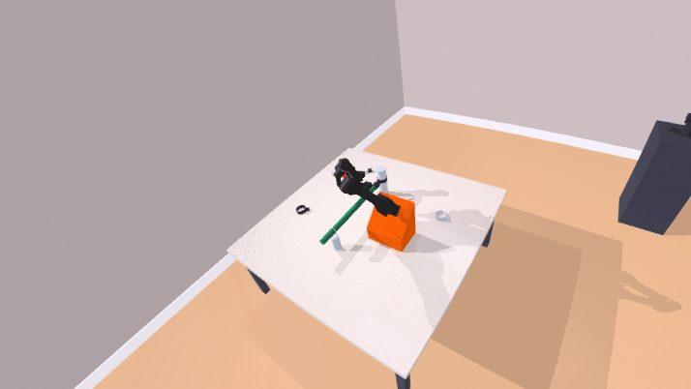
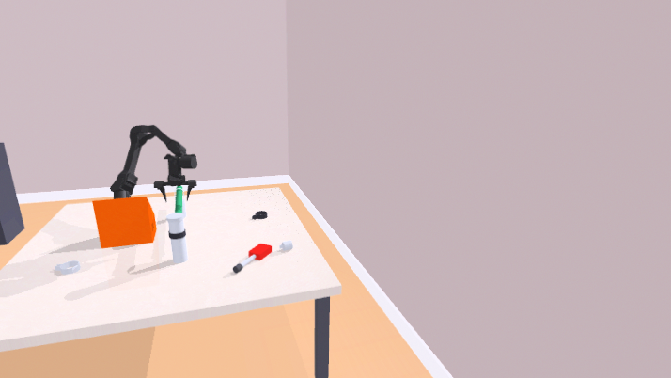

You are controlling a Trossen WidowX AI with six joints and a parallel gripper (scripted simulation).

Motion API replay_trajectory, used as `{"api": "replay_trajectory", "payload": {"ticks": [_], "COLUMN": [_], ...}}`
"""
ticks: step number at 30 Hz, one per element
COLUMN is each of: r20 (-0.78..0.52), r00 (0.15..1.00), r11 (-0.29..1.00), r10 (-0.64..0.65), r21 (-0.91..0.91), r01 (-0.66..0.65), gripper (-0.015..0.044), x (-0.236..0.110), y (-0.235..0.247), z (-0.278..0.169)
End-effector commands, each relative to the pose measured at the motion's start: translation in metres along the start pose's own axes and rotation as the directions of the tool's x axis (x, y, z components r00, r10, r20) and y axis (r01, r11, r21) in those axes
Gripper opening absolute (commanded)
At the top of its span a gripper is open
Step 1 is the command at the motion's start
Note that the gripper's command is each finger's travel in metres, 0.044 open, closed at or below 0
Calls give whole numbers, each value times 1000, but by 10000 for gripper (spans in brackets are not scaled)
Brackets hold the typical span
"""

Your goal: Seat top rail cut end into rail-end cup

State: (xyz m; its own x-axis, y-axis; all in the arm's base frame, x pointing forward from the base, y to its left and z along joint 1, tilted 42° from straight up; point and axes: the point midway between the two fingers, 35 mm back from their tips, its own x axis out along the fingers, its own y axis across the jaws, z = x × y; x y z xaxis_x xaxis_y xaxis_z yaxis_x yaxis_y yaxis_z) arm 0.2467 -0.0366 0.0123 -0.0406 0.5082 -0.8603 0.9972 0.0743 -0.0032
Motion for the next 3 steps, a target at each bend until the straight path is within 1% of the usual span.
{"api": "replay_trajectory", "payload": {"ticks": [1, 3], "r20": [4, 4], "r00": [1000, 1000], "r11": [1000, 1000], "r10": [-3, -3], "r21": [-5, -5], "r01": [3, 3], "gripper": [440, 440], "x": [0, 0], "y": [-1, -1], "z": [0, 0]}}
